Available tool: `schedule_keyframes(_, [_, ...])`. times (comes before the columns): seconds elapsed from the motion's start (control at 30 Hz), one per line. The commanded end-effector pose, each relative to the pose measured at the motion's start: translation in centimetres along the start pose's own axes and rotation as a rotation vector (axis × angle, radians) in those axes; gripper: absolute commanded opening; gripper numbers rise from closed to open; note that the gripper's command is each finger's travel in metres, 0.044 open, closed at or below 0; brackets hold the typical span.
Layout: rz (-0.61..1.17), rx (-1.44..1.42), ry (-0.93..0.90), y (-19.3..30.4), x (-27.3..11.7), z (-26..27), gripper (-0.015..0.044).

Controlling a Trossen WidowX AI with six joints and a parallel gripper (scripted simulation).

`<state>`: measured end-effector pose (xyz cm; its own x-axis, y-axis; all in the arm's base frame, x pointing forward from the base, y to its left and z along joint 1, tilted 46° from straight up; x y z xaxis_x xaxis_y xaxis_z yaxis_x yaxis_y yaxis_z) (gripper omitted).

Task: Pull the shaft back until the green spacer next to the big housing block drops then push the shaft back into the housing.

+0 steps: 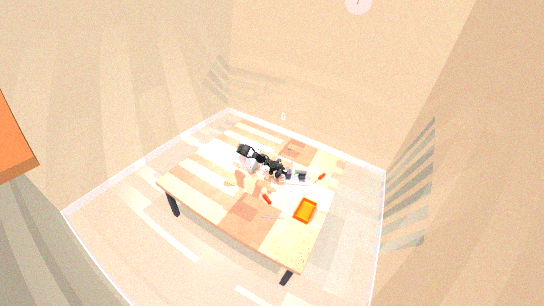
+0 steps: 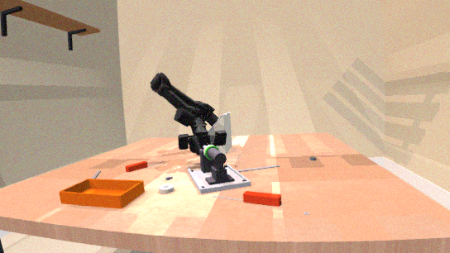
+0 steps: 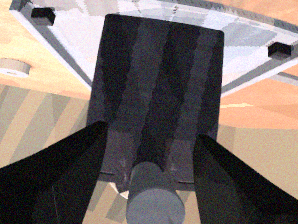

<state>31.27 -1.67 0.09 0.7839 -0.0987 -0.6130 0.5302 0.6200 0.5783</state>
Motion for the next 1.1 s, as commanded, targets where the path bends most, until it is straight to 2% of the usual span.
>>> schedule_keyframes(0.0, [0.000,0.000,0.000,0.0,0.0,0.0,0.0099])
schedule_keyframes(0.03, [0.000,0.000,0.000,0.0,0.0,0.0,0.0072])
schedule_keyframes(0.27, [0.000,0.000,0.000,0.0,0.0,0.0,0.0026])
schedule_keyframes(0.3, [0.000,0.000,0.000,0.0,0.0,0.0,0.0000])
schedule_keyframes(1.07, [0.002,-0.003,0.002,-0.8,-1.3,0.2,0.0000])
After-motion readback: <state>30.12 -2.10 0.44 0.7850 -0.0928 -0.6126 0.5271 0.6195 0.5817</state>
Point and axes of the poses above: the point midway between the two fingers, 35 mm back from their tips, its own x axis out along the fingers, its own z axis across the jaws, y = z × x, the point moved 8 cm from there along -x, back along the fingers, and after that the axes turned 12 degrees about x, right-handed, at the moved point
